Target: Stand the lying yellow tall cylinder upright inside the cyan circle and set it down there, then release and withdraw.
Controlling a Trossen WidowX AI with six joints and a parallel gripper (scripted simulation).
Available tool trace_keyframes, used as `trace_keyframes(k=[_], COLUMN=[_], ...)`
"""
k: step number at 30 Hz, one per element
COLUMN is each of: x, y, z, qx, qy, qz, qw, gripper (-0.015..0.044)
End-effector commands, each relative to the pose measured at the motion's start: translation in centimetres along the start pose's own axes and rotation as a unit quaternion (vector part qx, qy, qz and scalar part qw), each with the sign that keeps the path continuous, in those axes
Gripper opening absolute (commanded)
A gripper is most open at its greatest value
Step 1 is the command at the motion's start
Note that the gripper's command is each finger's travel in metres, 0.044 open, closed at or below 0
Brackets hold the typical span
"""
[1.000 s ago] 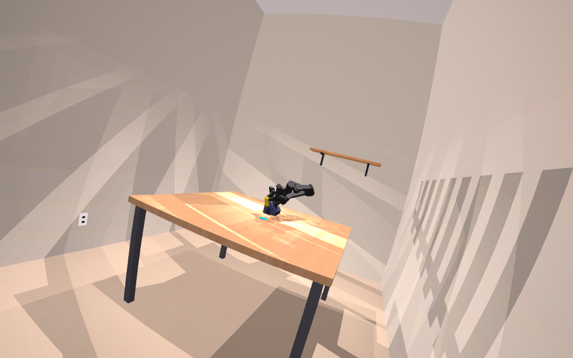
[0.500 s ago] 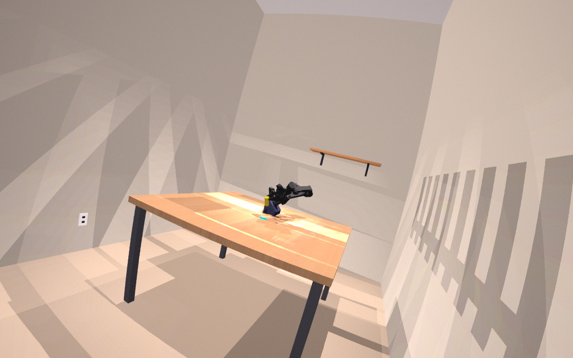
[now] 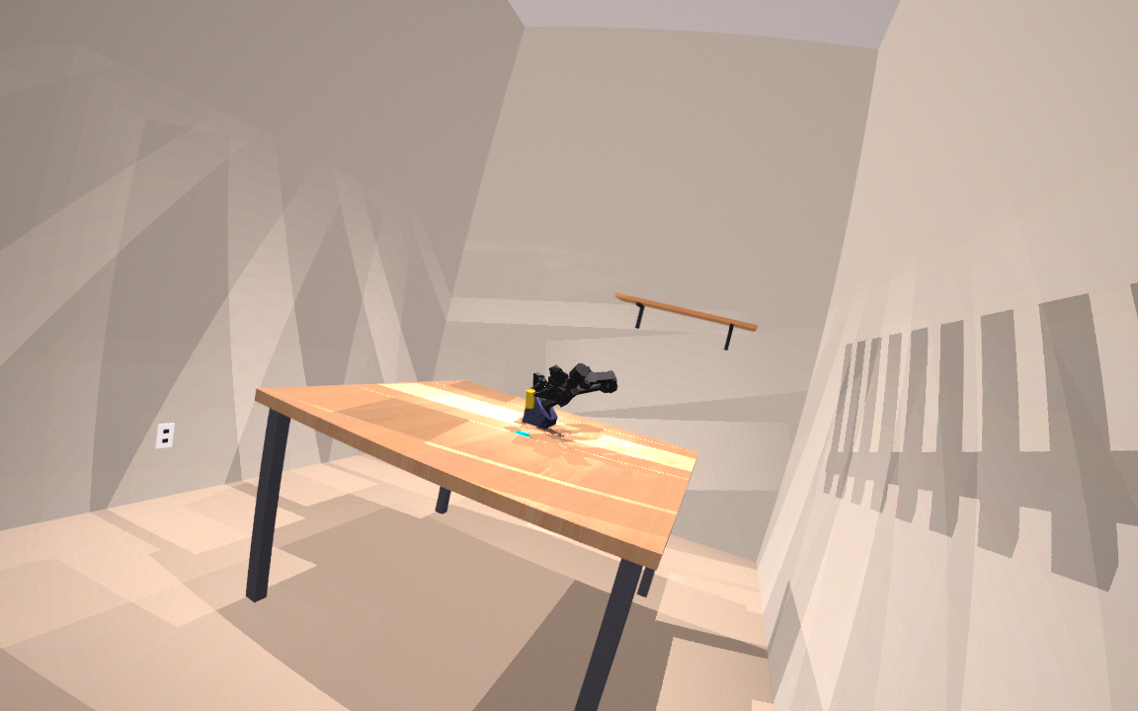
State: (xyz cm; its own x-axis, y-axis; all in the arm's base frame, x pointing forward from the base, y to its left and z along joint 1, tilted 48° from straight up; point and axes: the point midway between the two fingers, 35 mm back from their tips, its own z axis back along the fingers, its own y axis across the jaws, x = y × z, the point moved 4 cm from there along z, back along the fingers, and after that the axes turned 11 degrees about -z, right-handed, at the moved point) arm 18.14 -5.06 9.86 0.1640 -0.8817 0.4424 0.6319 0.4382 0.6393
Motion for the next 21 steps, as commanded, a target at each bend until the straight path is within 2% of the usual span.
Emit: trace_keyframes(k=[1,21], x=[0.11,-0.05], y=[0.09,-0.04], z=[0.1,0.15], qx=[0.011,0.062], qy=[-0.015,-0.065], qz=[-0.008,-0.047], qw=[1.0,0.995], gripper=[0.0105,0.0105])
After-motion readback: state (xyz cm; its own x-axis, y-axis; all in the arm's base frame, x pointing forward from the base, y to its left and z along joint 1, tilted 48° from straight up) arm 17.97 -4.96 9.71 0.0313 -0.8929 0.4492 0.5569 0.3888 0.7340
